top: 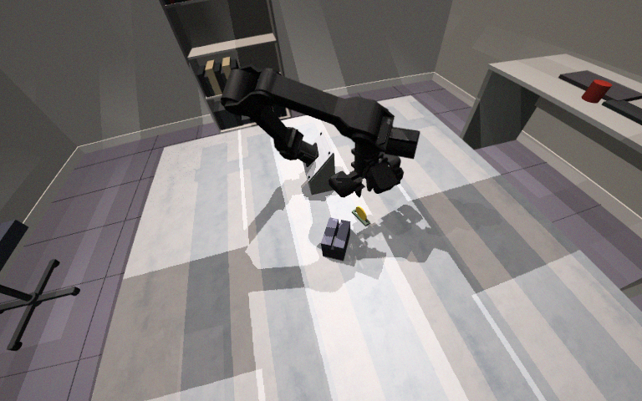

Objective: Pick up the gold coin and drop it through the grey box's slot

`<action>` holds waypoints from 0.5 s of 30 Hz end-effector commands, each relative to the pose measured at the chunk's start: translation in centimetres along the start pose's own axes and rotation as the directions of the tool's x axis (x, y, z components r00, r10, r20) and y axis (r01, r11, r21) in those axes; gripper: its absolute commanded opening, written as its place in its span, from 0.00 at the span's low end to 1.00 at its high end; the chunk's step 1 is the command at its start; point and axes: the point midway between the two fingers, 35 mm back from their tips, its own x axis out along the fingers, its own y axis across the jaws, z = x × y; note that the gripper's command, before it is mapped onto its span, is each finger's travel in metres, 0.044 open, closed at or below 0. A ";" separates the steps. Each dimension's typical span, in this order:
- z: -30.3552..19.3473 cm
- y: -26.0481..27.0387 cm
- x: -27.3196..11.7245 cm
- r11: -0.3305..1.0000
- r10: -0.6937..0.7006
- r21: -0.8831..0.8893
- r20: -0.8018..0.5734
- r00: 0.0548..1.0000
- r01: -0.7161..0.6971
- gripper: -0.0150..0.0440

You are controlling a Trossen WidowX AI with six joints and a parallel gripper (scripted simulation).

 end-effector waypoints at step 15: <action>0.0 -0.3 5.1 1.000 -0.014 -0.026 -0.008 1.000 0.014 0.53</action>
